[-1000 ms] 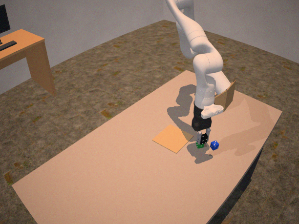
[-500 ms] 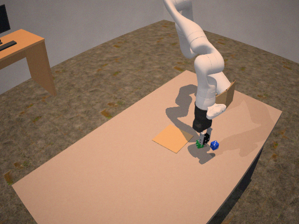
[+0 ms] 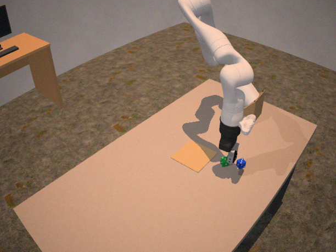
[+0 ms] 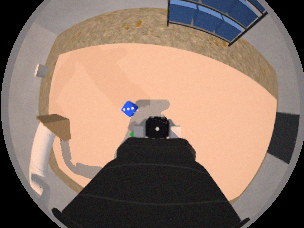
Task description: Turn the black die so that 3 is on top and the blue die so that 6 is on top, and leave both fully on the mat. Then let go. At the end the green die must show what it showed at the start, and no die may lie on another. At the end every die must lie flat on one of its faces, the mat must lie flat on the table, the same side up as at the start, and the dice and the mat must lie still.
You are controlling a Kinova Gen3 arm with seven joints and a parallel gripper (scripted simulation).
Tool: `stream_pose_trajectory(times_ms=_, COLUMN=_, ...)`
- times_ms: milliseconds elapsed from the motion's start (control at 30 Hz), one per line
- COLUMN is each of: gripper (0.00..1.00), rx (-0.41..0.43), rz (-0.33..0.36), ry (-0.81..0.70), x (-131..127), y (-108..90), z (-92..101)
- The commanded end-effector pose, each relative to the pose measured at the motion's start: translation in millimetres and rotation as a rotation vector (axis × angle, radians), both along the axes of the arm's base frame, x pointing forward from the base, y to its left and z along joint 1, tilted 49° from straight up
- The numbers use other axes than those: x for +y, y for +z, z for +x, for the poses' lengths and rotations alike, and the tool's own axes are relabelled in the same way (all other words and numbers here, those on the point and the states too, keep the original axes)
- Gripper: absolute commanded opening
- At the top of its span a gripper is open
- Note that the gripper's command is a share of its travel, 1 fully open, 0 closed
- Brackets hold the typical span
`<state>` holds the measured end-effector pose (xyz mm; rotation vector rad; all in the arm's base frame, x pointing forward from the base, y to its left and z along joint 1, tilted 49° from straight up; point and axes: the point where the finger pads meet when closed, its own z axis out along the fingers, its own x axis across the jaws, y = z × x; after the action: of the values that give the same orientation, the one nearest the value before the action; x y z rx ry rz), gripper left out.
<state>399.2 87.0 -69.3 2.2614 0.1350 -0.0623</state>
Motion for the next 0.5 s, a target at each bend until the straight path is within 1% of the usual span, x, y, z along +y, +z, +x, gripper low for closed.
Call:
stream_pose_trajectory(times_ms=0, gripper=0.57, rx=0.067, rz=0.002, ry=0.042, x=-1.8, y=-2.4, z=-0.6)
stream_pose_trajectory(times_ms=333, gripper=0.57, rx=0.396, rz=0.001, ry=0.312, x=-3.6, y=-5.4, z=-4.1)
stream_pose_trajectory(times_ms=400, gripper=0.57, rx=0.396, rz=0.001, ry=0.312, x=-3.6, y=-5.4, z=-4.1)
stream_pose_trajectory(times_ms=467, gripper=0.57, rx=0.462, rz=0.001, ry=0.367, x=-4.1, y=-5.5, z=-4.1)
